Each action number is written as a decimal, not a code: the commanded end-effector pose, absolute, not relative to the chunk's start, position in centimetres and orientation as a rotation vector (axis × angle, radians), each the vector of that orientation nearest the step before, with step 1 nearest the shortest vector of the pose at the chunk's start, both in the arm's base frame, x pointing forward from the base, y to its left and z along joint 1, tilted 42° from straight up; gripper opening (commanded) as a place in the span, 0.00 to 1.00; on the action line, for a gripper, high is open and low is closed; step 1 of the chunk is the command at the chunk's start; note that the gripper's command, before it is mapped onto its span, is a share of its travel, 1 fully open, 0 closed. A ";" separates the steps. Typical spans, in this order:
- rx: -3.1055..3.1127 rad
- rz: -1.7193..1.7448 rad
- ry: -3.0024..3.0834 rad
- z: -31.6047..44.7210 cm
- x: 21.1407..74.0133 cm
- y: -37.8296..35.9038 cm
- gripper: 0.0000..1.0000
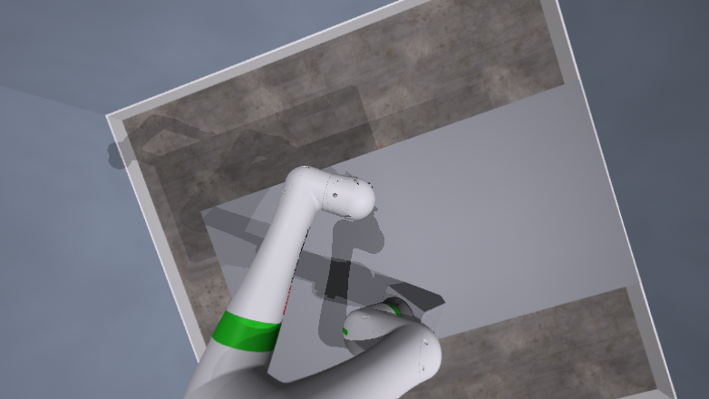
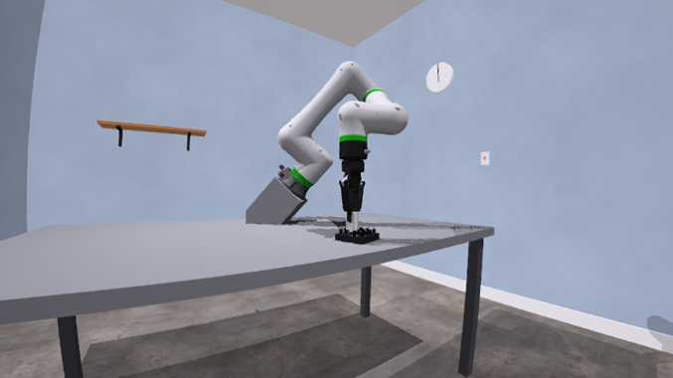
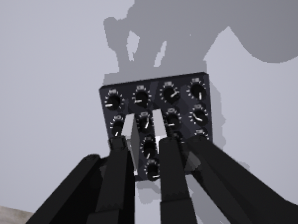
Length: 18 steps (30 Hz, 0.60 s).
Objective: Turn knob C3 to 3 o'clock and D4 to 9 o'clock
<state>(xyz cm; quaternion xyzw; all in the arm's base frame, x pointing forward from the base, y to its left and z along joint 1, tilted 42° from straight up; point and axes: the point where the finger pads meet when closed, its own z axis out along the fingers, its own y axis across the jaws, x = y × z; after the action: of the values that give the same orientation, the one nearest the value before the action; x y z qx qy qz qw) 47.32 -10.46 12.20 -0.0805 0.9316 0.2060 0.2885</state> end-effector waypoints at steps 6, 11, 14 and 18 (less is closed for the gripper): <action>-0.215 0.550 2.487 12.2 47.3 -10.5 0.05; -0.215 0.550 2.487 12.2 47.3 -10.5 0.05; -0.215 0.550 2.487 12.2 47.3 -10.5 0.05; -0.215 0.550 2.487 12.2 47.3 -10.5 0.05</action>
<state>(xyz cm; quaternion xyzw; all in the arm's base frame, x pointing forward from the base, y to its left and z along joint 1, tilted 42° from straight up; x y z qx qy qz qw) 47.32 -10.47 12.21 -0.0805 0.9316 0.2059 0.2885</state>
